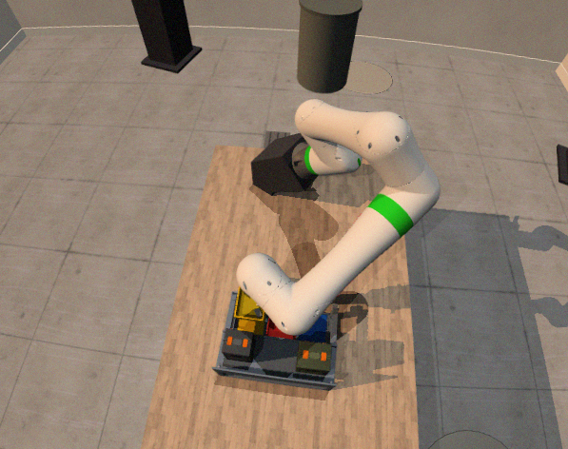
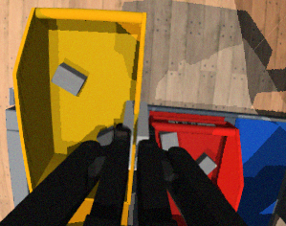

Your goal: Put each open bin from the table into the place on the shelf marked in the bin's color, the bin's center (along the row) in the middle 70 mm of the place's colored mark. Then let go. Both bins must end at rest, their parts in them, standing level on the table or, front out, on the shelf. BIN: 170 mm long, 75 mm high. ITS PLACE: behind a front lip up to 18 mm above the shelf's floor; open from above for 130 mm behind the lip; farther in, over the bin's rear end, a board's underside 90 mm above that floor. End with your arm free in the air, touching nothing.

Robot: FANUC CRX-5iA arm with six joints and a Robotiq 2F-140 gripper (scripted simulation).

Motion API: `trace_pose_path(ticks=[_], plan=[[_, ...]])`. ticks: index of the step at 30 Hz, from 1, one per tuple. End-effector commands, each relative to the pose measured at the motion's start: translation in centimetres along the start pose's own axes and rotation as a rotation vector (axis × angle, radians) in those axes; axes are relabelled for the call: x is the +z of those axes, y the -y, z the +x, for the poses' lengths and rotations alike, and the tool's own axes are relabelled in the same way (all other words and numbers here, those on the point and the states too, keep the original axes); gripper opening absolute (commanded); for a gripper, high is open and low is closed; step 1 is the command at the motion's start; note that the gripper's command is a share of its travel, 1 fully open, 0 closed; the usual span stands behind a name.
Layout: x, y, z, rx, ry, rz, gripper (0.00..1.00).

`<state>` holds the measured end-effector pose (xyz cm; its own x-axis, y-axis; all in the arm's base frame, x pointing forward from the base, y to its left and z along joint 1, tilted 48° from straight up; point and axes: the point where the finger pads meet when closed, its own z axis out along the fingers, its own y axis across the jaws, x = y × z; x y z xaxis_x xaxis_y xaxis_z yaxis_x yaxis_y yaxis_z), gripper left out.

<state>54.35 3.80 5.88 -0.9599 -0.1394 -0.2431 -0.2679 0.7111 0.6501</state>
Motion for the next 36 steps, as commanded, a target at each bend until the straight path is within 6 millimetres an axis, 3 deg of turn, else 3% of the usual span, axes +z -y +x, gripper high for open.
trace_pose_path(ticks=[1,36], plan=[[-0.06,0.02,-0.18,0.000,0.000,0.000,0.00],[-0.20,0.02,-1.04,0.000,0.000,0.000,0.00]])
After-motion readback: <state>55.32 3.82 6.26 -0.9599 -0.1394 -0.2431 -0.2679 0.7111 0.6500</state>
